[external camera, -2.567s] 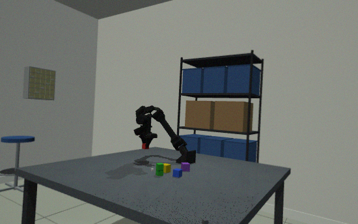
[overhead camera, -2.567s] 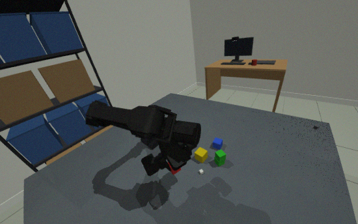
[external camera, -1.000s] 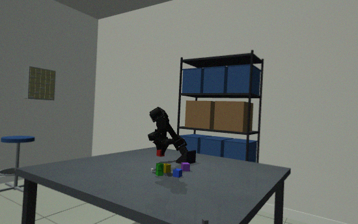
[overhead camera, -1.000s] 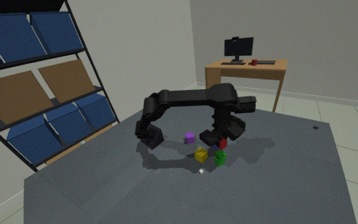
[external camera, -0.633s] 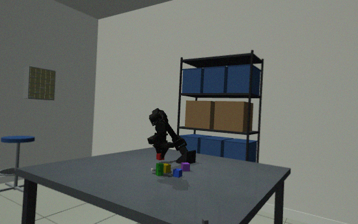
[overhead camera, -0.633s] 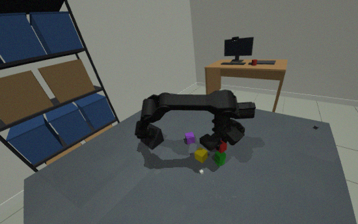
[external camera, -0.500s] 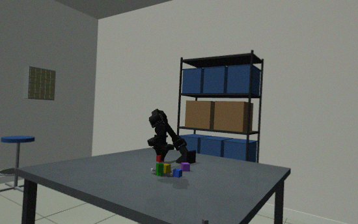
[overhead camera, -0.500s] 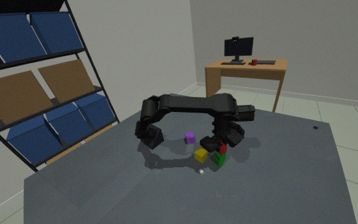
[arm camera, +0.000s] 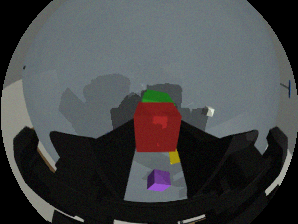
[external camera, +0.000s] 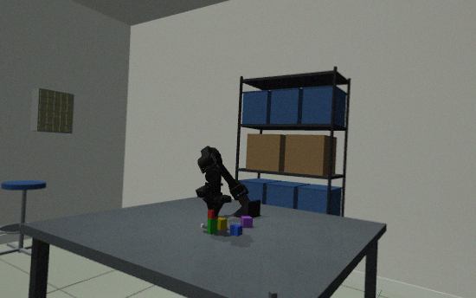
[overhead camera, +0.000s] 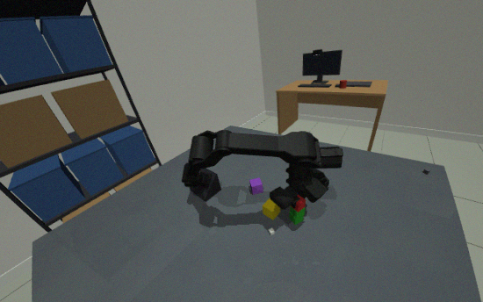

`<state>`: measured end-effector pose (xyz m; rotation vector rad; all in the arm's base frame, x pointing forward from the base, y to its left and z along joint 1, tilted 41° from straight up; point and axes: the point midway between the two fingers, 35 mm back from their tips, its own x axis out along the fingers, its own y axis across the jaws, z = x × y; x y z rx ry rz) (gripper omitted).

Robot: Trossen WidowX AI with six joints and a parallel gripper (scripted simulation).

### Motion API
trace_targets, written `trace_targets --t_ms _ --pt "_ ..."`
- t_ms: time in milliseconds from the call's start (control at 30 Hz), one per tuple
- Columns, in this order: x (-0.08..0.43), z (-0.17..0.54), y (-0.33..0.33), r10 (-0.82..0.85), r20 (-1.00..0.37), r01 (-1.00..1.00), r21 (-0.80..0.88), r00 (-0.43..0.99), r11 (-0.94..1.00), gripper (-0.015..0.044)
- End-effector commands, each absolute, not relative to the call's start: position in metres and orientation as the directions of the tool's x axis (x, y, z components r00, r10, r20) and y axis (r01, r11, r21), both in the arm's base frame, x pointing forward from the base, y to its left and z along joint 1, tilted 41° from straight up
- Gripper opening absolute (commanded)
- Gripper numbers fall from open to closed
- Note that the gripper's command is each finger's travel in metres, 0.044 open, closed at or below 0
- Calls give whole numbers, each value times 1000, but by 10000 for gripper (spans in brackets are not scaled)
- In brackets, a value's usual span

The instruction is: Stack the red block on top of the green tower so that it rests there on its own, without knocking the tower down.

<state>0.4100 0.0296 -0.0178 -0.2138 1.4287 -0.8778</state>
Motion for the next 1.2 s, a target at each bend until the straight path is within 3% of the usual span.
trace_targets --t_ms 0,200,767,1167 --pt "411 -17 29 -638 -764 394 -618 -98 680 0" --pt "411 -15 31 -638 -764 394 -618 -98 680 0" --pt "410 -18 30 -635 -766 396 -617 -101 681 440" --pt "410 -18 30 -635 -766 396 -617 -101 681 440"
